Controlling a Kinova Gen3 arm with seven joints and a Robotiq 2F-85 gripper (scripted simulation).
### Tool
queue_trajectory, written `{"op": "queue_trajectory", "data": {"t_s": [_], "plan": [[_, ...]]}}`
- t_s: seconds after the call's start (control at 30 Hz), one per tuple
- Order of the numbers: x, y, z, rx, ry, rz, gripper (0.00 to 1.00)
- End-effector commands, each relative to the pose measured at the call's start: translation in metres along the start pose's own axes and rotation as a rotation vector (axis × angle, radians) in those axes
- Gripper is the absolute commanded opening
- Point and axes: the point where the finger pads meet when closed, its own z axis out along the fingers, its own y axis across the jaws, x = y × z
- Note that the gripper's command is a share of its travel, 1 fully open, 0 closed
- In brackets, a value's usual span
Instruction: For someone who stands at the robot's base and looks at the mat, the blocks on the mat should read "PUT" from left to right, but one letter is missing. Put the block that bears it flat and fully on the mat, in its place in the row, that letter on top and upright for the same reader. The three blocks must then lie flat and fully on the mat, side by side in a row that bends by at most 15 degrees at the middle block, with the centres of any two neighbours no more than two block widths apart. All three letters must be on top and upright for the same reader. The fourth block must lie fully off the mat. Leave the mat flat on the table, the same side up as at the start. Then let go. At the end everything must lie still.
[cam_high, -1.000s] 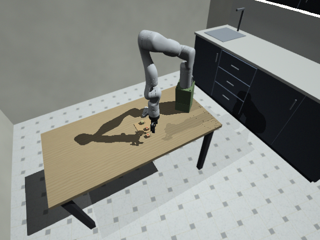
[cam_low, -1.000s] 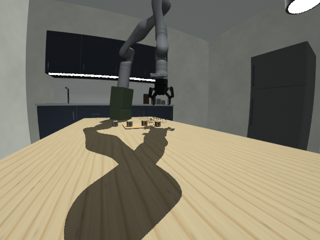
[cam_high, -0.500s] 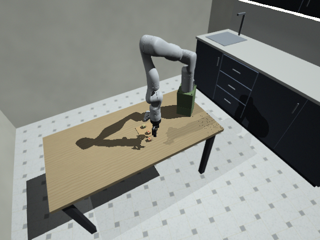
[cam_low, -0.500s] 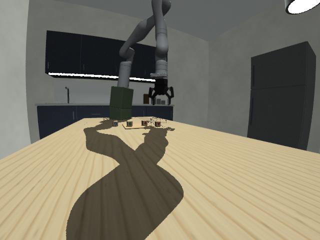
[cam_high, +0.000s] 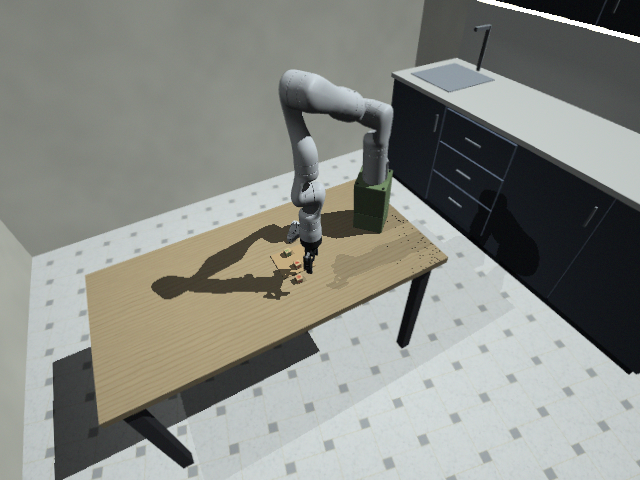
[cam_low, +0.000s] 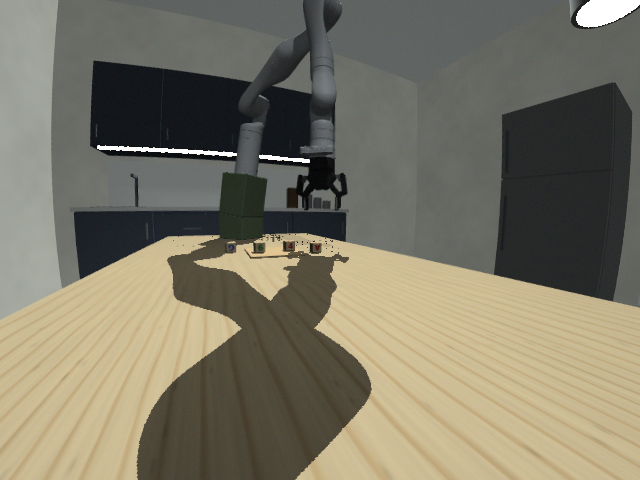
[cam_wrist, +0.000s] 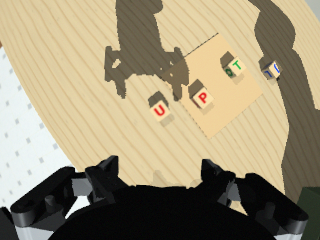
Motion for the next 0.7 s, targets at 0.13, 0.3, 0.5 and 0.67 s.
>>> {"op": "queue_trajectory", "data": {"t_s": [0.13, 0.3, 0.5, 0.67], "plan": [[0.021, 0.049, -0.003, -0.003, 0.003, 0.009, 1.00], [0.027, 0.065, -0.006, -0.001, 0.002, 0.011, 1.00], [0.024, 0.064, -0.006, -0.004, 0.000, 0.007, 1.00], [0.025, 0.064, -0.006, -0.003, 0.000, 0.007, 1.00]]}}
